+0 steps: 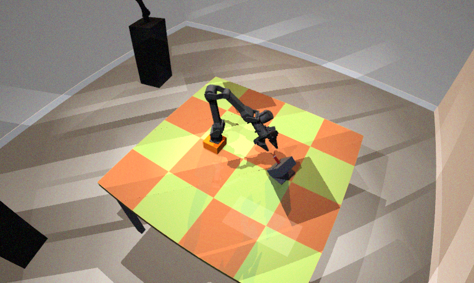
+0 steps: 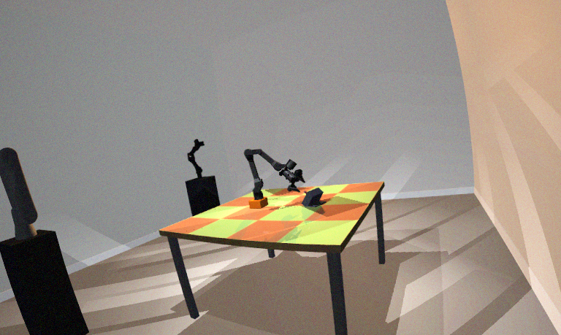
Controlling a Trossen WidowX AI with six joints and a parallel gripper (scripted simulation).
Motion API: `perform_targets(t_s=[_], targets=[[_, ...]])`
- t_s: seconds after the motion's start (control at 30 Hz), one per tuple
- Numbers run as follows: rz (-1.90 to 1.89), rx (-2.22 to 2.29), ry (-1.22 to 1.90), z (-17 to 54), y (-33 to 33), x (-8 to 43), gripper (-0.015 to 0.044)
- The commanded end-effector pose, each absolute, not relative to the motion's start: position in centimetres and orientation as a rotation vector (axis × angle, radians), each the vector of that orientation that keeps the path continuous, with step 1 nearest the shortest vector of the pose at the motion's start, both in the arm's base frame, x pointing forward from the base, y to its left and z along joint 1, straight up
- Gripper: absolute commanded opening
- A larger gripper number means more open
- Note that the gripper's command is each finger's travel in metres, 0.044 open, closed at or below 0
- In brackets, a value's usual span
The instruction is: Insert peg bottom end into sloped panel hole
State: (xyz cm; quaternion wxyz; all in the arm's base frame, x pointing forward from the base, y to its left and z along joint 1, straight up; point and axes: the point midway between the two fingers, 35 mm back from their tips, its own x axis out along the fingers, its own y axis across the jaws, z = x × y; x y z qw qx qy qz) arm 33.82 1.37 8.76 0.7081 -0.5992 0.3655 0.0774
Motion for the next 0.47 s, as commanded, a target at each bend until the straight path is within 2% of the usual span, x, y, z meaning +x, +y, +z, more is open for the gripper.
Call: perform_targets(t_s=[0.0,0.43], targets=[[0.164,-1.326,0.809,9.2,1.5,33.4,0.044],[0.166,-1.327,0.808,9.9,2.1,32.4,0.044]])
